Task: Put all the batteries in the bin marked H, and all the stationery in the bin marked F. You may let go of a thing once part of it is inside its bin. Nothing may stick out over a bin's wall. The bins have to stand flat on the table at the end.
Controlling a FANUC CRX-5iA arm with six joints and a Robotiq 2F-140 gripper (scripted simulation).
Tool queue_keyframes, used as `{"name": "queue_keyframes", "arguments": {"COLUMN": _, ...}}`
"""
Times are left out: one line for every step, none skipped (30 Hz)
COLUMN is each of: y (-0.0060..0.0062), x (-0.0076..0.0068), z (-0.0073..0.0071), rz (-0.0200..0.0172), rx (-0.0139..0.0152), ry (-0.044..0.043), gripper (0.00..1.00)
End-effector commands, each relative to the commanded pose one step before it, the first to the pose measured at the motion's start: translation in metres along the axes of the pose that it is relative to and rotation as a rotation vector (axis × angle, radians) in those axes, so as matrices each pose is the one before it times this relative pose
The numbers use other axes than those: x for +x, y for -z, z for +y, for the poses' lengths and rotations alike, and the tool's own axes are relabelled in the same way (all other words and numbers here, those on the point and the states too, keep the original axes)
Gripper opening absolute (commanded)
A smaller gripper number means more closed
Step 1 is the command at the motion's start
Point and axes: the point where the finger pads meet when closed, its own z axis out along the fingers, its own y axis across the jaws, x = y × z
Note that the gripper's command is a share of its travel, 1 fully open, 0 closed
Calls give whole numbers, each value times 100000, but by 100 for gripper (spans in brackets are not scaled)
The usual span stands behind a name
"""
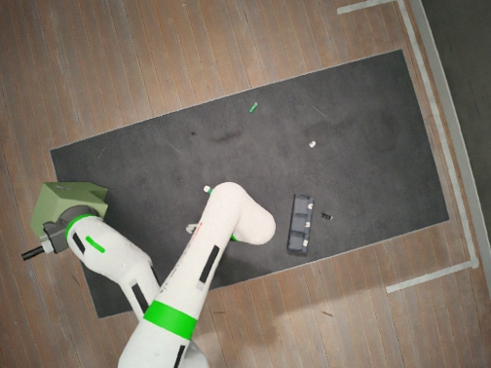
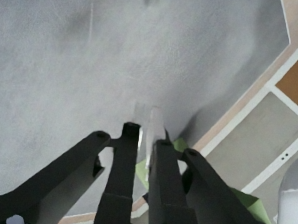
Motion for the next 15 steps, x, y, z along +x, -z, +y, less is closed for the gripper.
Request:
{"name": "queue_keyframes", "arguments": {"y": 722, "x": -479, "z": -1673, "rz": 8273, "rx": 4293, "ry": 12664, "gripper": 15}}
{"name": "queue_keyframes", "arguments": {"y": 35, "x": -12, "z": -85, "rz": 1454, "rx": 757, "ry": 2450, "gripper": 15}}
{"name": "queue_keyframes", "arguments": {"y": 0, "x": 0, "z": 0, "rz": 1473, "rx": 772, "ry": 2372, "gripper": 15}}
{"name": "queue_keyframes", "arguments": {"y": 0, "x": 0, "z": 0, "rz": 1516, "rx": 772, "ry": 2365, "gripper": 15}}
{"name": "queue_keyframes", "arguments": {"y": 0, "x": 0, "z": 0, "rz": 1566, "rx": 797, "ry": 2398, "gripper": 15}}
{"name": "queue_keyframes", "arguments": {"y": 350, "x": -97, "z": -750, "rz": 1498, "rx": 783, "ry": 2511, "gripper": 15}}
{"name": "queue_keyframes", "arguments": {"y": 345, "x": -73, "z": -755, "rz": 1508, "rx": 773, "ry": 2515, "gripper": 15}}
{"name": "queue_keyframes", "arguments": {"y": 159, "x": -23, "z": -354, "rz": 1480, "rx": 791, "ry": 2440, "gripper": 15}}
{"name": "queue_keyframes", "arguments": {"y": 0, "x": 0, "z": 0, "rz": 0, "rx": 0, "ry": 0, "gripper": 15}}
{"name": "queue_keyframes", "arguments": {"y": 0, "x": 0, "z": 0, "rz": 0, "rx": 0, "ry": 0, "gripper": 15}}
{"name": "queue_keyframes", "arguments": {"y": 0, "x": 0, "z": 0, "rz": 4434, "rx": 2387, "ry": 6820, "gripper": 15}}
{"name": "queue_keyframes", "arguments": {"y": 370, "x": -42, "z": -746, "rz": 1194, "rx": 657, "ry": 1964, "gripper": 15}}
{"name": "queue_keyframes", "arguments": {"y": 365, "x": -23, "z": -749, "rz": 1320, "rx": 703, "ry": 2138, "gripper": 15}}
{"name": "queue_keyframes", "arguments": {"y": 294, "x": -2, "z": -613, "rz": 1467, "rx": 758, "ry": 2382, "gripper": 15}}
{"name": "queue_keyframes", "arguments": {"y": 0, "x": 0, "z": 0, "rz": 1508, "rx": 824, "ry": 2343, "gripper": 15}}
